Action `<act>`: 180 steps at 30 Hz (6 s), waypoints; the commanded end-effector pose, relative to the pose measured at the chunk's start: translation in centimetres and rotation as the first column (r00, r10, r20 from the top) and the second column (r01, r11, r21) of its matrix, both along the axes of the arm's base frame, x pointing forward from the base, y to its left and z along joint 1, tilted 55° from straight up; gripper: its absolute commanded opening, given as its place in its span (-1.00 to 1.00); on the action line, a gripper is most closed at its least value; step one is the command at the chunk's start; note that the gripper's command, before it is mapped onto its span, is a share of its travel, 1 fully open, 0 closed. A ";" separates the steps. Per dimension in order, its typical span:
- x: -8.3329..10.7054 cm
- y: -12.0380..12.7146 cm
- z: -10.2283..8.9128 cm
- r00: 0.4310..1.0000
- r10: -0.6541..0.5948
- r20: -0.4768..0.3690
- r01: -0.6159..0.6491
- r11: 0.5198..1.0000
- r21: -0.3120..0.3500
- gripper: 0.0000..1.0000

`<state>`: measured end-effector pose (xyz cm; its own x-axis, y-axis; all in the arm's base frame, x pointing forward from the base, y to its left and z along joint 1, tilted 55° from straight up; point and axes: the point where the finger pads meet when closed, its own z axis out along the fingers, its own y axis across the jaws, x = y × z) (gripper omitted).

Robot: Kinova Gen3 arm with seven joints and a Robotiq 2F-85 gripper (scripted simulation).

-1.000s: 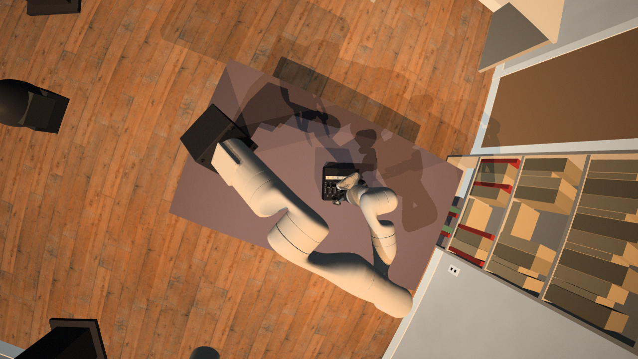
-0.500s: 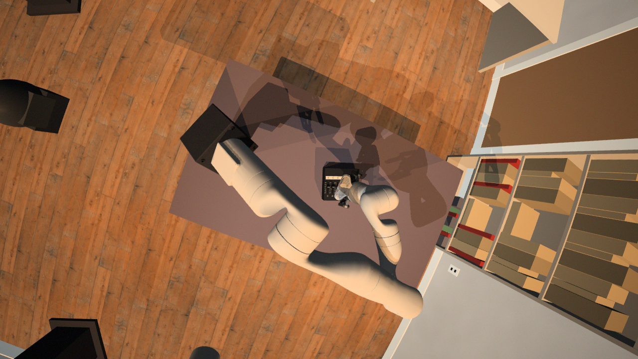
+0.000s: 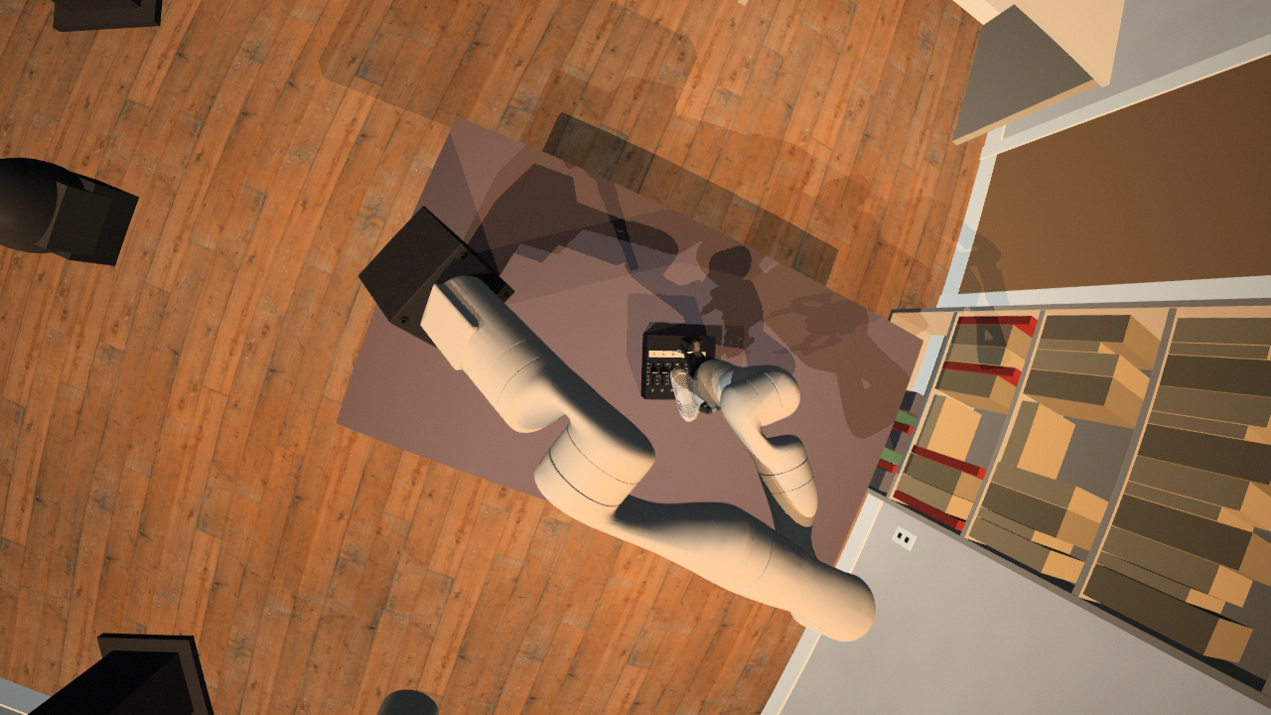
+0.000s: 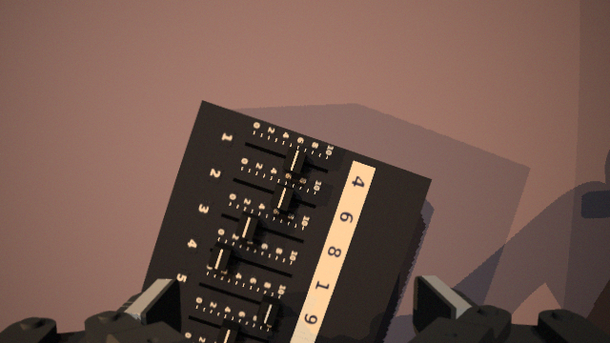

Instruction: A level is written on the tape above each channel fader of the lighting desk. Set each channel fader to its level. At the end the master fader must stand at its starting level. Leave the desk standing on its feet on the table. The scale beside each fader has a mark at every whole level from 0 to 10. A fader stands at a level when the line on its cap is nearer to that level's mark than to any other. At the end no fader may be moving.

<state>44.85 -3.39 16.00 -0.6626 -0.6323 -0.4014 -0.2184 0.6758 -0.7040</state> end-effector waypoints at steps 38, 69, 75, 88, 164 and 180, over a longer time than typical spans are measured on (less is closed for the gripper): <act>-1.6 1.3 2.9 0.833 0.343 -0.434 -0.539 0.681 -0.496 1.00; -1.2 0.9 2.4 0.891 0.307 -0.336 -0.434 0.795 -0.424 1.00; -0.7 0.4 2.0 0.942 0.243 -0.231 -0.310 0.894 -0.323 1.00; 0.5 -0.9 1.2 1.000 -0.031 0.008 0.030 0.999 0.033 1.00; 3.3 -7.5 3.6 0.302 -0.942 -0.147 0.182 -0.095 0.979 1.00; 3.3 -7.5 3.6 0.302 -0.942 -0.147 0.182 -0.095 0.979 1.00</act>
